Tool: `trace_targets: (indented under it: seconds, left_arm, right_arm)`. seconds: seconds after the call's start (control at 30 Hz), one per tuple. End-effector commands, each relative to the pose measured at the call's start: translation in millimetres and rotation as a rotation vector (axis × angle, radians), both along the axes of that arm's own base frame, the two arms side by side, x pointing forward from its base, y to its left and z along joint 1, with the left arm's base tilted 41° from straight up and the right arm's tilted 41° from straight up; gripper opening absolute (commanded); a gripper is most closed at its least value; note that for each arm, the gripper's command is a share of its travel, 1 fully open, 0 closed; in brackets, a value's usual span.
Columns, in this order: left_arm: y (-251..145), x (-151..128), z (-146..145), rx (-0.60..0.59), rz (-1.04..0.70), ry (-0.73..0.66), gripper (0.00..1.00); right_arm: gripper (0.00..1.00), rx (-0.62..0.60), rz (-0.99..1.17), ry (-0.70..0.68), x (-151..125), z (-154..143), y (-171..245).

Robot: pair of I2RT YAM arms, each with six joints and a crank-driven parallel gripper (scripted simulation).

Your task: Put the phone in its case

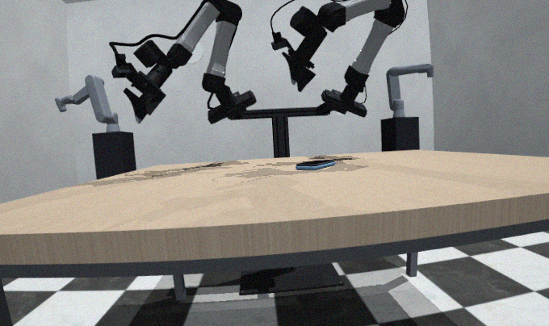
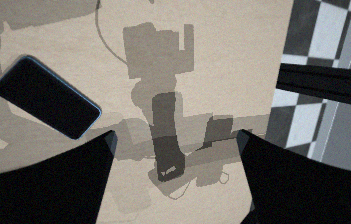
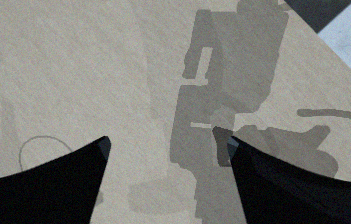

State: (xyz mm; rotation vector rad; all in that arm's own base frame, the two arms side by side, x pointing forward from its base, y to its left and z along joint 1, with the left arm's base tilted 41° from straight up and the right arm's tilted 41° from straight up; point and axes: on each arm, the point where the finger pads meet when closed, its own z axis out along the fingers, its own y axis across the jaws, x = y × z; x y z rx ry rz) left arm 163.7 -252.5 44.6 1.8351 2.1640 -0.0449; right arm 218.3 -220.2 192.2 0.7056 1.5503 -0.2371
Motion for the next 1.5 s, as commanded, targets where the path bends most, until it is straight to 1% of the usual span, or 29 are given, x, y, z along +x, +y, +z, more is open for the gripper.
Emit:
trace_targets:
  seconds: [0.0,0.57,0.67,0.77,0.83,0.87,0.97,1.03,1.1,1.13,1.27,1.47]
  left_arm:
    - [-4,0,4,-0.016,-0.007,-0.006,1.0]
    - [-4,0,4,-0.016,-0.007,-0.006,1.0]
    - [-4,8,3,-0.024,0.025,-0.038,0.63]
    - [4,20,-6,-0.005,0.079,-0.076,0.27]
    - [9,31,-10,0.002,0.125,-0.113,0.02]
    - [14,38,-14,0.008,0.158,-0.138,0.0]
    - [34,64,-29,0.038,0.277,-0.219,0.0]
    - [49,76,-40,0.067,0.342,-0.251,0.0]
    - [49,76,-40,0.067,0.342,-0.251,0.0]
    - [52,83,-43,0.071,0.37,-0.272,0.0]
    - [82,102,-67,0.139,0.484,-0.313,0.0]
    - [104,127,-84,0.182,0.603,-0.375,0.0]
  right_arm:
    - [1.0,-0.017,-0.002,-0.007,0,6,-1]
    - [1.0,-0.017,-0.002,-0.007,0,6,-1]
    - [1.0,-0.02,0.029,0.032,2,-3,3]
    - [1.0,-0.063,0.086,0.088,8,-7,8]
    - [1.0,-0.094,0.145,0.138,13,-14,16]
    - [1.0,-0.116,0.191,0.173,18,-20,22]
    - [1.0,-0.199,0.363,0.281,34,-38,45]
    - [1.0,-0.245,0.474,0.33,44,-48,62]
    - [1.0,-0.245,0.474,0.33,44,-48,62]
    - [1.0,-0.274,0.52,0.359,46,-53,68]
    - [1.0,-0.386,0.776,0.43,64,-72,111]
    - [1.0,-0.56,1.102,0.48,75,-94,165]
